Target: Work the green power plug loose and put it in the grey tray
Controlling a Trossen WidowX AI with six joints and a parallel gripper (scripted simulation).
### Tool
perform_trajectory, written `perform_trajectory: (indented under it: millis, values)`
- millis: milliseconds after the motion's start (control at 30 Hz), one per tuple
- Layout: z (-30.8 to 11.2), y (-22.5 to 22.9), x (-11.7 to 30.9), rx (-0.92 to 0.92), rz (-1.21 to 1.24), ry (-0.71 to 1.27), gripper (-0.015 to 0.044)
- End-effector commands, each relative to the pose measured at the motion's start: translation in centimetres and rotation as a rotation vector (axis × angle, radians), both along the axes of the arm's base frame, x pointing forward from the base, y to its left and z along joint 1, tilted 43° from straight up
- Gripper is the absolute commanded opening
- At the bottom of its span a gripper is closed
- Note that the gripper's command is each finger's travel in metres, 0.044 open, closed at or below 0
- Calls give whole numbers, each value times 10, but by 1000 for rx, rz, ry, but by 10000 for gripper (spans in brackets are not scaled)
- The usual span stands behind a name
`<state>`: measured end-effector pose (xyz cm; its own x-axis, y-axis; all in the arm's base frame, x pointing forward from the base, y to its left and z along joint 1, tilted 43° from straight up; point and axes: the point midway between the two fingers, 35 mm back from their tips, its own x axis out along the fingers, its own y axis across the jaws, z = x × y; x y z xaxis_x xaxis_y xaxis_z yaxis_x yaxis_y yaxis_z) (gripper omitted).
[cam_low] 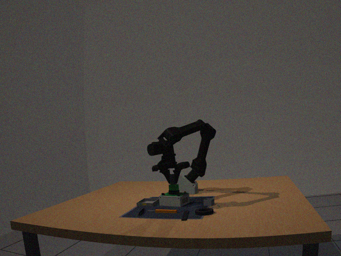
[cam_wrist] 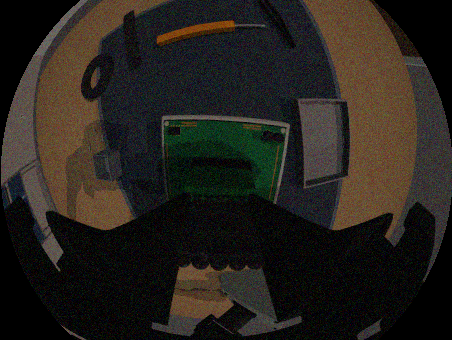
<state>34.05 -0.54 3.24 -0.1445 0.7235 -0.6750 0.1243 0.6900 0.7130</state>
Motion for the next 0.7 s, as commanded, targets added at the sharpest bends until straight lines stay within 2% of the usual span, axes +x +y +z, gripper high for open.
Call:
perform_trajectory:
  millis: [0,433,667]
  values:
    - [9,-22,1,49,-50,-9,0]
    - [40,-19,7,-217,1,-8,0]
    - [47,-36,7,-124,-18,-9,0]
